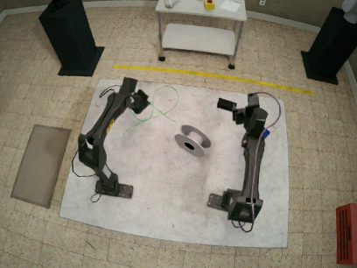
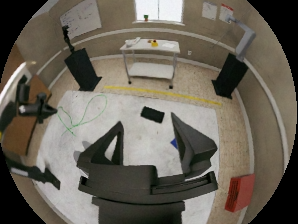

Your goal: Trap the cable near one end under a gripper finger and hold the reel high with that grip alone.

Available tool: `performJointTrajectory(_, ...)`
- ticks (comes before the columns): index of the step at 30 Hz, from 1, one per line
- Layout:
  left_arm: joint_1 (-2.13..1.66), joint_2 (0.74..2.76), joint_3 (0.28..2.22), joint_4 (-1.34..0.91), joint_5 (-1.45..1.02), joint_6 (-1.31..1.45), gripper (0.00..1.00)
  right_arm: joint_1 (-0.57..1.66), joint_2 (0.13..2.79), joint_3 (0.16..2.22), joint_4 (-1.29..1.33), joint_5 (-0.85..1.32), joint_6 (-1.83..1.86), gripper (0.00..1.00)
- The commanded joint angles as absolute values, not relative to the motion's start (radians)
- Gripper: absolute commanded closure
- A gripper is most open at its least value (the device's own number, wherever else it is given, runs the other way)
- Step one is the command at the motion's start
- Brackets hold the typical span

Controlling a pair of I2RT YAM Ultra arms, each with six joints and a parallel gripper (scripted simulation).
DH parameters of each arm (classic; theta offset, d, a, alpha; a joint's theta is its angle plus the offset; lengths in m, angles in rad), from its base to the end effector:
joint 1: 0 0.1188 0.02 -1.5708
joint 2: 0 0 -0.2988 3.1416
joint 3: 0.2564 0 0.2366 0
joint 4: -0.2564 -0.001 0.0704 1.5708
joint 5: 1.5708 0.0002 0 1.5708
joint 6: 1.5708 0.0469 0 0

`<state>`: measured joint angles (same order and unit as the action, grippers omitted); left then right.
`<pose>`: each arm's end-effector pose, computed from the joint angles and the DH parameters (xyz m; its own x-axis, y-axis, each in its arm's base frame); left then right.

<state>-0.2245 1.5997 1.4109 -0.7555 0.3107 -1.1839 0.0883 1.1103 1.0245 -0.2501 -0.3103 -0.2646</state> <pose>0.3207 -0.0869 0.3401 -0.6561 -0.7546 0.0081 -0.5855 0.5022 -0.6364 0.2267 0.0354 0.3885 -0.2199 -0.2695 -0.9376 -0.4441 0.8834 -0.1498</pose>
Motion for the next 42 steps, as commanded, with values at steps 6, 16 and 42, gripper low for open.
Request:
performJointTrajectory(6,-0.217,1.62,1.438,-0.769,0.318,-1.169,1.0,0.131,1.138,1.012,-0.364,-0.466,-0.389,0.25)
performJointTrajectory(16,-0.217,1.62,1.438,-0.769,0.318,-1.169,1.0,0.166,1.163,1.014,-0.46,-0.584,-0.493,0.25)
performJointTrajectory(42,-0.217,1.62,1.438,-0.769,0.318,-1.169,1.0,0.237,1.204,0.996,-0.658,-0.833,-0.709,0.25)
